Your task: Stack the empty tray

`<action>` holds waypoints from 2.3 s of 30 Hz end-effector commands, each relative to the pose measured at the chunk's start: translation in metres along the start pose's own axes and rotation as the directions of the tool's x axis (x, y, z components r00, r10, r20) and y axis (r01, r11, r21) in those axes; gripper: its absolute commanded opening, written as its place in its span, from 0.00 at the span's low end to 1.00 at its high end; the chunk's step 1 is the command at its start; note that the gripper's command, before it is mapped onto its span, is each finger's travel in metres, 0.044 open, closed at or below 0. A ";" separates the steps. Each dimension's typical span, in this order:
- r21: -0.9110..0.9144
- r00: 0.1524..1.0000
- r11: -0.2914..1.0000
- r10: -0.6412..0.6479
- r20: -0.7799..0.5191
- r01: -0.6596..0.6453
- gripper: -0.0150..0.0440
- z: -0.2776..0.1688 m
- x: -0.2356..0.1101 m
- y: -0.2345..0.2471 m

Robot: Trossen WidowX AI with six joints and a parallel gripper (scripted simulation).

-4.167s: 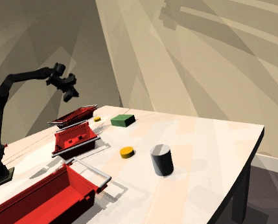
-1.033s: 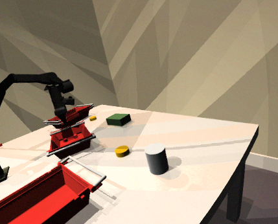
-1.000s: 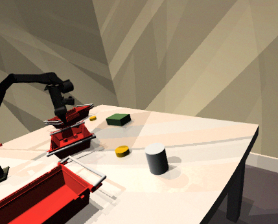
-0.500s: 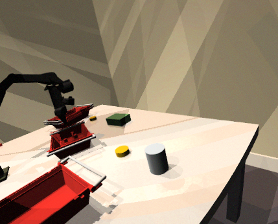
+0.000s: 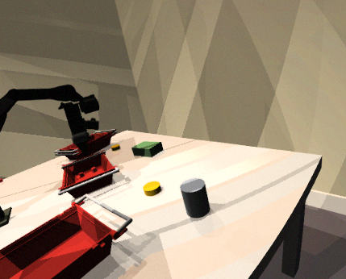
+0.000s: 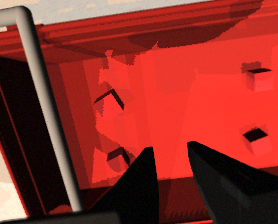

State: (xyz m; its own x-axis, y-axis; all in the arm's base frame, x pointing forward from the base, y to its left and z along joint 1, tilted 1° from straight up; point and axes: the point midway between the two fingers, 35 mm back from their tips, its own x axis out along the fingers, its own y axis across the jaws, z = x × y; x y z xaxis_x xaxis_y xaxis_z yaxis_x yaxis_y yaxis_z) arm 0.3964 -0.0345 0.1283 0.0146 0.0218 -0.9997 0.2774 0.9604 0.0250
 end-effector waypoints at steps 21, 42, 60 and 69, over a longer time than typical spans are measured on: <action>0.015 1.000 1.000 -0.016 0.011 0.016 0.40 -0.023 0.009 -0.196; 0.015 1.000 1.000 -0.015 0.011 0.015 0.40 -0.023 0.046 -0.190; 0.015 1.000 1.000 -0.011 0.011 0.010 0.40 -0.023 0.027 -0.141; 0.015 1.000 1.000 -0.009 0.011 0.008 0.40 -0.022 0.043 -0.121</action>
State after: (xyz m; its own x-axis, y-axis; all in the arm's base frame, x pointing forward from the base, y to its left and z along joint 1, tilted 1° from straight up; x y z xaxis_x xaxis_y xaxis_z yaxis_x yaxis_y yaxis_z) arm 0.3423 -0.1434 0.0834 0.0224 0.0176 -0.9996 0.2829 0.9589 0.0232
